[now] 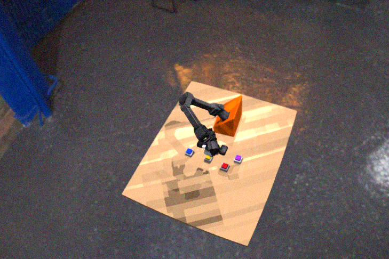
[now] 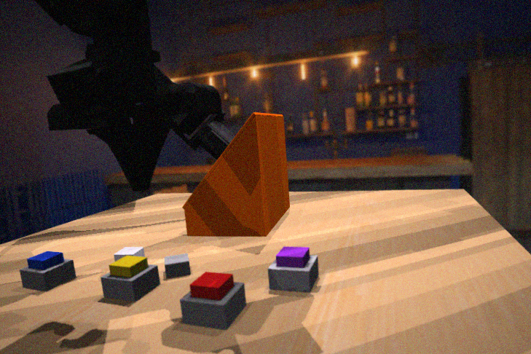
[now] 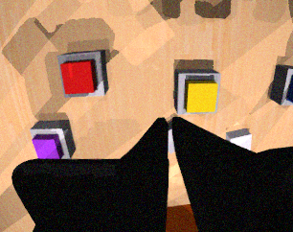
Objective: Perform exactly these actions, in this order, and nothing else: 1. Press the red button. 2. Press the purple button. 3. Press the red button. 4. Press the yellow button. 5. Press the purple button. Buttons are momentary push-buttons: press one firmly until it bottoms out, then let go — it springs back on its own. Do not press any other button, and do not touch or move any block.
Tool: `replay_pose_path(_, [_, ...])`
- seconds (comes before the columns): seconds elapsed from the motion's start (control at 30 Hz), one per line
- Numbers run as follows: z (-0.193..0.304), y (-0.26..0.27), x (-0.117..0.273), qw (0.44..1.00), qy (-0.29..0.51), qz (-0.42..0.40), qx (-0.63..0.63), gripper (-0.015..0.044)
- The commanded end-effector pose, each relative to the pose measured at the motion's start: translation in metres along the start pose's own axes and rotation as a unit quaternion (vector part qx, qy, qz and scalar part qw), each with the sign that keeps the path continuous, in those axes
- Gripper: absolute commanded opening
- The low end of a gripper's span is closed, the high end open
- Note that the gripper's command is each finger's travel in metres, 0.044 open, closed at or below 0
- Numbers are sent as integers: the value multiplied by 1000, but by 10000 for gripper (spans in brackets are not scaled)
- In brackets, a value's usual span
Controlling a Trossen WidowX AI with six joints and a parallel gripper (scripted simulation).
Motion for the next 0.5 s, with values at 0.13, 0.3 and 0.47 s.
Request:
replay_pose_path(0.13, [6, -50, -2, 1000, -1, 4, 1, 20])
replay_pose_path(0.3, [5, -50, -54, 1000, -1, 4, 1, 20])
replay_pose_path(0.47, [5, -51, -64, 1000, -2, 5, 1, 20])
Point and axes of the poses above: the point midway between the two fingers, 35 mm back from their tips, its own x axis back along the fingers, its own y axis across the jaws, z = x × y, the point moved 4 cm from there along x, back along the fingers, and after that the axes turned 13 degrees about -x, right-handed, at the moved point
